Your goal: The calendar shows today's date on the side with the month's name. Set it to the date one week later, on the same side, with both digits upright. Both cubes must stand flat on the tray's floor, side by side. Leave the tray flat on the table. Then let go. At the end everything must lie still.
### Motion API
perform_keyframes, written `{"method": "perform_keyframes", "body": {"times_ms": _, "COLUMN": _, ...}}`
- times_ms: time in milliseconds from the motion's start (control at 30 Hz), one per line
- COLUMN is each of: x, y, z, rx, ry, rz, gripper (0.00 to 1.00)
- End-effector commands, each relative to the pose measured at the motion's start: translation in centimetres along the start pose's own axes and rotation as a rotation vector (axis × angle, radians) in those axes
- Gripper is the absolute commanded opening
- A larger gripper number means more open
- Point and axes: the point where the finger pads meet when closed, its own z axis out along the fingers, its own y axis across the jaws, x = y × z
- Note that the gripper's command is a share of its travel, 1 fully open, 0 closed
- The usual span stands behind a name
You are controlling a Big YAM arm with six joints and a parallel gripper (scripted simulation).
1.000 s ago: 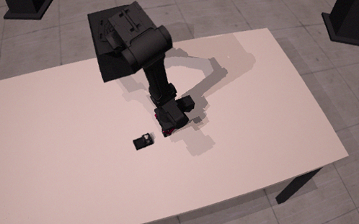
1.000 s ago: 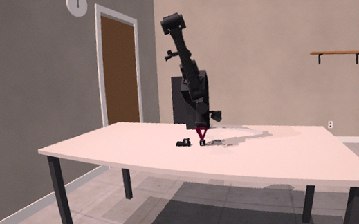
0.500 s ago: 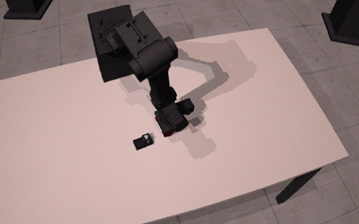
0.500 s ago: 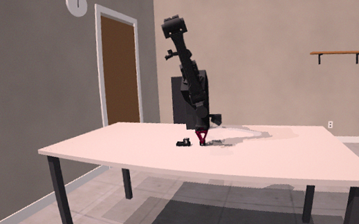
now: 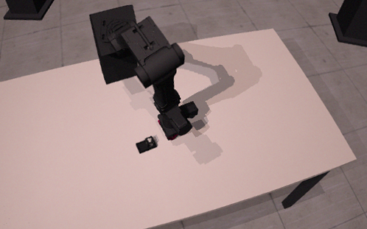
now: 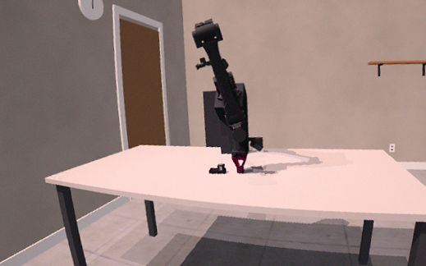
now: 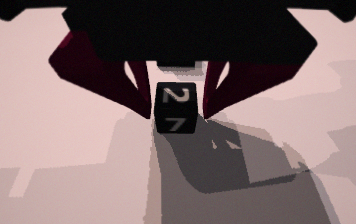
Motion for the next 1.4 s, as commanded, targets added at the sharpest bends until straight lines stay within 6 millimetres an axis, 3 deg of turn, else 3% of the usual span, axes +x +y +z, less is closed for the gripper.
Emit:
{"method": "perform_keyframes", "body": {"times_ms": 0, "x": 0.58, "y": -1.03, "z": -0.43, "rx": 0.031, "ry": 0.002, "rz": 0.004, "gripper": 0.44}}
{"method": "perform_keyframes", "body": {"times_ms": 1000, "x": 0.58, "y": -1.03, "z": -0.43, "rx": 0.031, "ry": 0.002, "rz": 0.004, "gripper": 0.44}}
{"method": "perform_keyframes", "body": {"times_ms": 1033, "x": 0.58, "y": -1.03, "z": -0.43, "rx": 0.031, "ry": 0.002, "rz": 0.004, "gripper": 0.25}}
{"method": "perform_keyframes", "body": {"times_ms": 1367, "x": 0.58, "y": -1.03, "z": -0.43, "rx": 0.031, "ry": 0.002, "rz": 0.005, "gripper": 0.25}}
